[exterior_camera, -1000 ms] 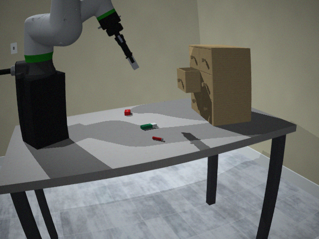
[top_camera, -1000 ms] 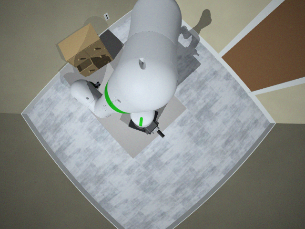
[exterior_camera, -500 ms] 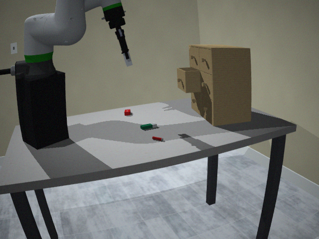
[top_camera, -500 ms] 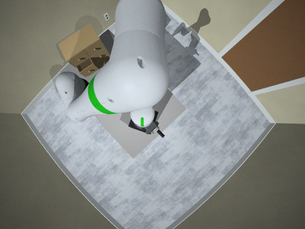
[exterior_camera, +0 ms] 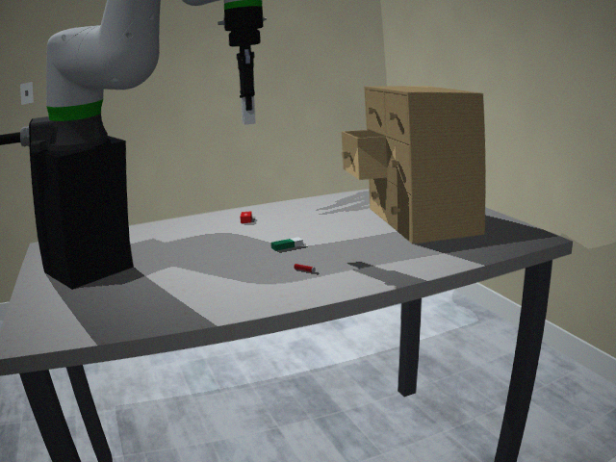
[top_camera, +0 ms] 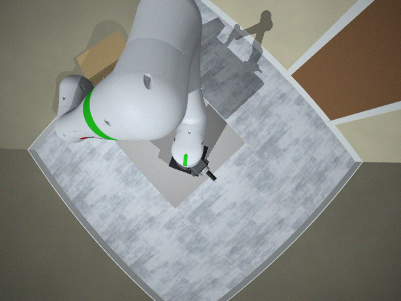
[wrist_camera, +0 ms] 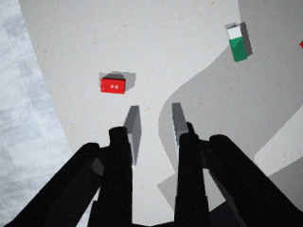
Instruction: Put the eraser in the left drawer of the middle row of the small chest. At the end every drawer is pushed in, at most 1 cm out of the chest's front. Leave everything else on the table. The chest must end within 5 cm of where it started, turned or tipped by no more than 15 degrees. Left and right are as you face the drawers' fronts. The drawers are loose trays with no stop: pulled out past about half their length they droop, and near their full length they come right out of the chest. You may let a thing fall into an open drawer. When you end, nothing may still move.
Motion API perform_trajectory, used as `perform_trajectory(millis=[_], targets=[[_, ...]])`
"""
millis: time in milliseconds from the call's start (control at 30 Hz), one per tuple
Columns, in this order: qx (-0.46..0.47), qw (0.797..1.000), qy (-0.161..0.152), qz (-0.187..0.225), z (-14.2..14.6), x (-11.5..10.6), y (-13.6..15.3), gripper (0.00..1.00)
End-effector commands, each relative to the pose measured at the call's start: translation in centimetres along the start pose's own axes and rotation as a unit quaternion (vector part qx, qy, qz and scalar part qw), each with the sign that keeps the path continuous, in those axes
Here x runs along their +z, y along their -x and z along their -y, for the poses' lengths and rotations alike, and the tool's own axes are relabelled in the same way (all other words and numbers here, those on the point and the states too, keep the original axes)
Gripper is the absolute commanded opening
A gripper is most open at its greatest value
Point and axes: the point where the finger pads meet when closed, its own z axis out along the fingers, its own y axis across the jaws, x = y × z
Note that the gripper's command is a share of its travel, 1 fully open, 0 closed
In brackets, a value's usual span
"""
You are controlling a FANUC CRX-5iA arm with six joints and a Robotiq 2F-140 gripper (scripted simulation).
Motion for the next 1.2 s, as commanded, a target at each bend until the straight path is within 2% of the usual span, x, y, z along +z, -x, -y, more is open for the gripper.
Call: perform_trajectory(millis=[0, 367, 433, 500, 567, 667, 700, 767, 800, 833, 900, 933, 1067, 1133, 1167], targets=[[0.0, 1.0, 0.0, 0.002, 0.0, 0.0, 0.0, 0.2], [-0.001, 1.0, 0.001, 0.002, -0.1, 0.1, -0.1, 0.2], [-0.012, 1.0, 0.002, 0.0, -1.4, 2.0, -1.2, 0.2], [-0.012, 1.0, 0.002, 0.0, -1.4, 2.0, -1.2, 0.2], [-0.04, 0.999, 0.005, -0.002, -4.9, 6.6, -3.4, 0.2], [-0.04, 0.999, 0.005, -0.002, -4.9, 6.6, -3.5, 0.2], [-0.059, 0.998, 0.006, -0.002, -7.3, 9.4, -4.4, 0.2], [-0.059, 0.998, 0.006, -0.002, -7.4, 9.5, -4.4, 0.2], [-0.079, 0.997, 0.005, -0.001, -9.4, 11.7, -4.8, 0.2], [-0.079, 0.997, 0.005, -0.001, -9.9, 12.4, -5.0, 0.2], [-0.079, 0.997, 0.005, -0.001, -9.9, 12.4, -5.0, 0.2], [-0.097, 0.995, 0.004, 0.0, -12.2, 14.9, -5.2, 0.2], [-0.097, 0.995, 0.004, 0.0, -12.2, 14.9, -5.2, 0.2], [-0.119, 0.993, 0.001, 0.002, -15.1, 18.0, -5.1, 0.2], [-0.119, 0.993, 0.001, 0.002, -15.1, 18.0, -5.1, 0.2]])
